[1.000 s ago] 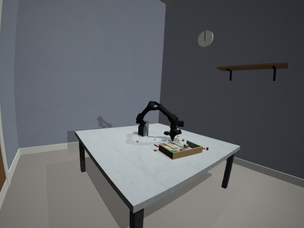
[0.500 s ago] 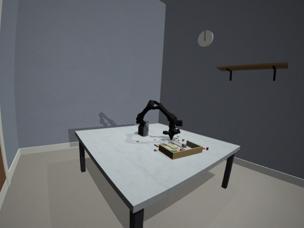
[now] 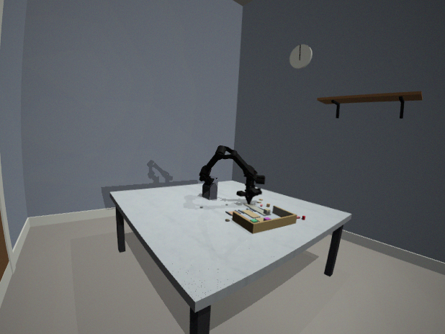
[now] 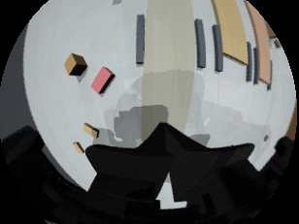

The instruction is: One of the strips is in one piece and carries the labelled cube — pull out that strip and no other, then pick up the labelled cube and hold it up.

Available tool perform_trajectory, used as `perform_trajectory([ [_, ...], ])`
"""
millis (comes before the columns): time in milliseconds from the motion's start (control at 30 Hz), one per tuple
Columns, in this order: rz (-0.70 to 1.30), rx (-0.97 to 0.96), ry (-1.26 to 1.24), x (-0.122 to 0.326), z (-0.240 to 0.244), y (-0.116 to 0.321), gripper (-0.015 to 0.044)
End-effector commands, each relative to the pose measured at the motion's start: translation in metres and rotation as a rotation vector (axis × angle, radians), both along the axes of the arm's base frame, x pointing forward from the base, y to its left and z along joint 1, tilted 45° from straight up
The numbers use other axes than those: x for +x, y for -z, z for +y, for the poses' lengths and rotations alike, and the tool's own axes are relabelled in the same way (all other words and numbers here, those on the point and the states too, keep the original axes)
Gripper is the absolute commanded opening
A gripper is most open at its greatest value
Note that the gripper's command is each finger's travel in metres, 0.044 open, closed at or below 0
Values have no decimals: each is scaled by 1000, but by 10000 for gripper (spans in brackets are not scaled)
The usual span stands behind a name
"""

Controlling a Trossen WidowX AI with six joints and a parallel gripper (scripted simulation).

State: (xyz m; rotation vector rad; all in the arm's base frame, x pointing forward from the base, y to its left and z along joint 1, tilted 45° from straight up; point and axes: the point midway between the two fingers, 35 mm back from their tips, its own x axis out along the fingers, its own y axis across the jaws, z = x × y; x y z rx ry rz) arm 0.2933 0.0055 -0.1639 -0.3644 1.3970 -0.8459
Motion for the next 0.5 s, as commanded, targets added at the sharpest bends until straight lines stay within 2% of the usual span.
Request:
perform_trajectory([
  [0, 25, 1, 18, -15, -4, 5, 0],
  [467, 26, 2, 18, -36, 2, 8, 0],
])
